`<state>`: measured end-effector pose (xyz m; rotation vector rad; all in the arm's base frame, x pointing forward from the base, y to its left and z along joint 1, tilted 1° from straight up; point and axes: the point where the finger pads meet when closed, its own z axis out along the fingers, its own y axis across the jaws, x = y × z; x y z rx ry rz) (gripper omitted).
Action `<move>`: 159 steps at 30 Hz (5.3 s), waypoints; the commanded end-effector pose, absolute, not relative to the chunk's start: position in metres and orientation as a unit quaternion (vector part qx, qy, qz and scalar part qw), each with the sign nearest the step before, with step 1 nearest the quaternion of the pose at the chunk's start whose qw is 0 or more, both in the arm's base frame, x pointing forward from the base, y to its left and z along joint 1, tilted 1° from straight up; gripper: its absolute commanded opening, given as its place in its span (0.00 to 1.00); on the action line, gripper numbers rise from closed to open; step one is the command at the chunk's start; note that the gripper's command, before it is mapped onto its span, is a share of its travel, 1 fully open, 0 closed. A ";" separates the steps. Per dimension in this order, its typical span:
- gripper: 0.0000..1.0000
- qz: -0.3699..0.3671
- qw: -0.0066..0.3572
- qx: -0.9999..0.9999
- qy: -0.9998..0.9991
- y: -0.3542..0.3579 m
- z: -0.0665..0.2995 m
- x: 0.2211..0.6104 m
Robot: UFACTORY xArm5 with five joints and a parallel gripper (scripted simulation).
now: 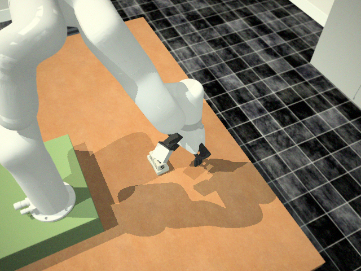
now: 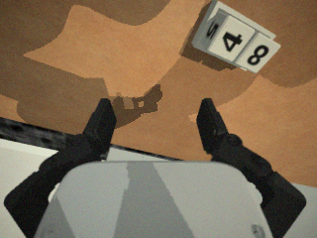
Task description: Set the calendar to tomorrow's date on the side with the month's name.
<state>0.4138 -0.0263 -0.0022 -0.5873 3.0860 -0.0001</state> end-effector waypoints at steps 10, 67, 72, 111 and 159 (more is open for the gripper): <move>1.00 0.000 0.002 0.017 1.000 -0.016 0.007 0.401; 1.00 0.002 0.002 0.694 0.720 0.017 0.027 0.342; 1.00 0.002 0.002 0.701 0.714 0.018 0.027 0.342; 0.49 0.002 0.002 0.701 0.714 0.018 0.027 0.342; 0.49 0.002 0.002 0.701 0.713 0.020 -0.019 0.341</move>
